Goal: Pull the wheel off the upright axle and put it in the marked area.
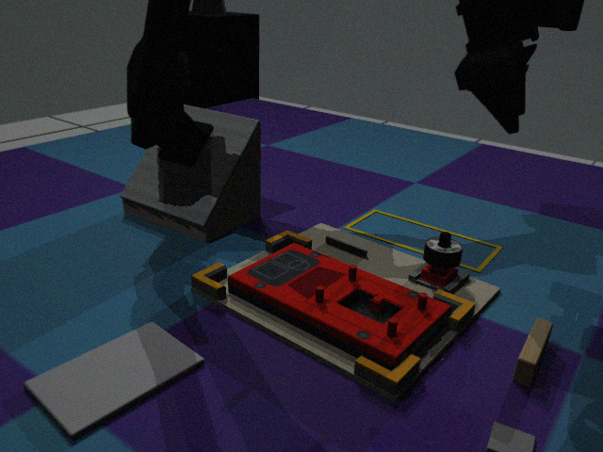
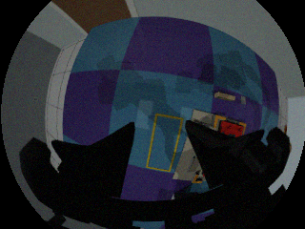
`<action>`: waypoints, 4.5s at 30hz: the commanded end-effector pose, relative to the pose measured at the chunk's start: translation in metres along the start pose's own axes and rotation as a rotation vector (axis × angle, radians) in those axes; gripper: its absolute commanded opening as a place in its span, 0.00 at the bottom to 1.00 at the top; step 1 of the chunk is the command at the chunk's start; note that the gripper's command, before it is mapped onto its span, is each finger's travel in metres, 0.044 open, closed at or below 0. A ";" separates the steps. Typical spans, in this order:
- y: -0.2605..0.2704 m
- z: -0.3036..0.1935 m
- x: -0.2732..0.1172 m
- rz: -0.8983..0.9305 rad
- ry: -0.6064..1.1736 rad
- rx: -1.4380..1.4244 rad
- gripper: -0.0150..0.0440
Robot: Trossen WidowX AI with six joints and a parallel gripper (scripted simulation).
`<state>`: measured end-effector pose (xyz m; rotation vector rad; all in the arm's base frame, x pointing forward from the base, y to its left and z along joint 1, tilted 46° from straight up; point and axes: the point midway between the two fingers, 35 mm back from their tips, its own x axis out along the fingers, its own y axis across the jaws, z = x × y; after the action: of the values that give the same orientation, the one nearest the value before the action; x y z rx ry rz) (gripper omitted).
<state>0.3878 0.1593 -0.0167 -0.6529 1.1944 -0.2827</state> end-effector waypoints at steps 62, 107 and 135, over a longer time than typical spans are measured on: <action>-0.126 -0.068 0.089 -0.164 0.366 0.187 0.25; -0.124 -0.062 0.076 -0.164 0.368 0.183 0.25; -0.123 -0.059 0.067 -0.165 0.370 0.181 0.25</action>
<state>0.3759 -0.0063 -0.0164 -0.5338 1.4517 -0.6927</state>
